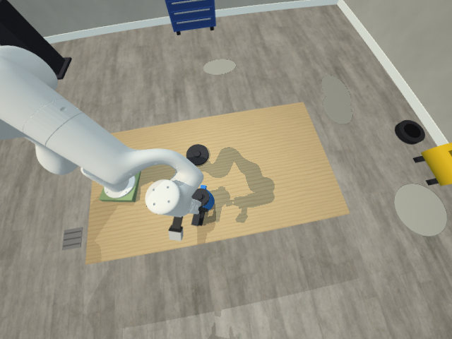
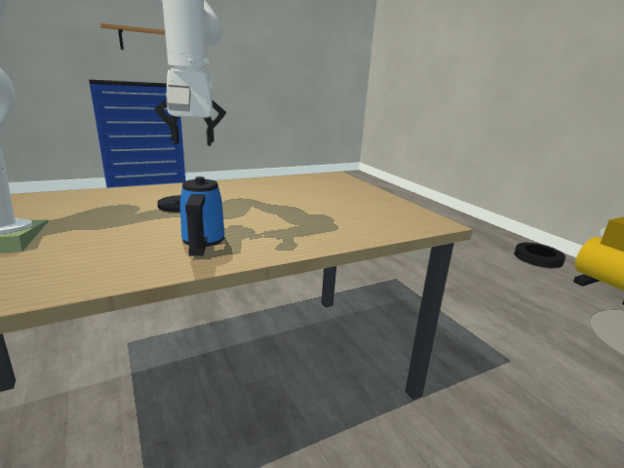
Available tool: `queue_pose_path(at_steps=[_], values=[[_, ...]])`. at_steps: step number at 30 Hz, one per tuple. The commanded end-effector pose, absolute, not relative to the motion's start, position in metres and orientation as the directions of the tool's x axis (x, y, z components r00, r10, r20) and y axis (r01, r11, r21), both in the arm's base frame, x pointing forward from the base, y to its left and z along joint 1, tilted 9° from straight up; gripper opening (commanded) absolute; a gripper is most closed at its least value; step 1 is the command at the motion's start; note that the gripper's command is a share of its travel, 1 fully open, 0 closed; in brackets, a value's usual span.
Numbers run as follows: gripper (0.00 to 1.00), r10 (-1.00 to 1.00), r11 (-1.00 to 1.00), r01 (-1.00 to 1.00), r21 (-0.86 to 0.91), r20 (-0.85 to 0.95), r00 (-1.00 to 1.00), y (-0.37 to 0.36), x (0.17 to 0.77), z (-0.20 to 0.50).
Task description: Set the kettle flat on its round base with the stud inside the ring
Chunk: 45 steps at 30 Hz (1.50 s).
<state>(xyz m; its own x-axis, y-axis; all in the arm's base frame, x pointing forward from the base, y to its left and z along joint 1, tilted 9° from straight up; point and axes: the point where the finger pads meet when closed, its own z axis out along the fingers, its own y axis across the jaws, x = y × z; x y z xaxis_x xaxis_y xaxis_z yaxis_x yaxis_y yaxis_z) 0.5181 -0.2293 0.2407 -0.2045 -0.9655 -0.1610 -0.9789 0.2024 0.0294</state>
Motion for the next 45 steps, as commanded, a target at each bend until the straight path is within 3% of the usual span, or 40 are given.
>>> queue_pose_path(at_steps=[1,15,45], values=[[0.81,-0.966,0.203,-0.979,0.027,-0.160,-0.204,-0.230,0.519,0.242],[0.81,-0.966,0.203,-0.979,0.027,-0.160,-0.204,-0.228,0.519,0.229],[0.81,-0.966,0.203,-0.979,0.027,-0.160,-0.204,-0.211,0.519,0.126]])
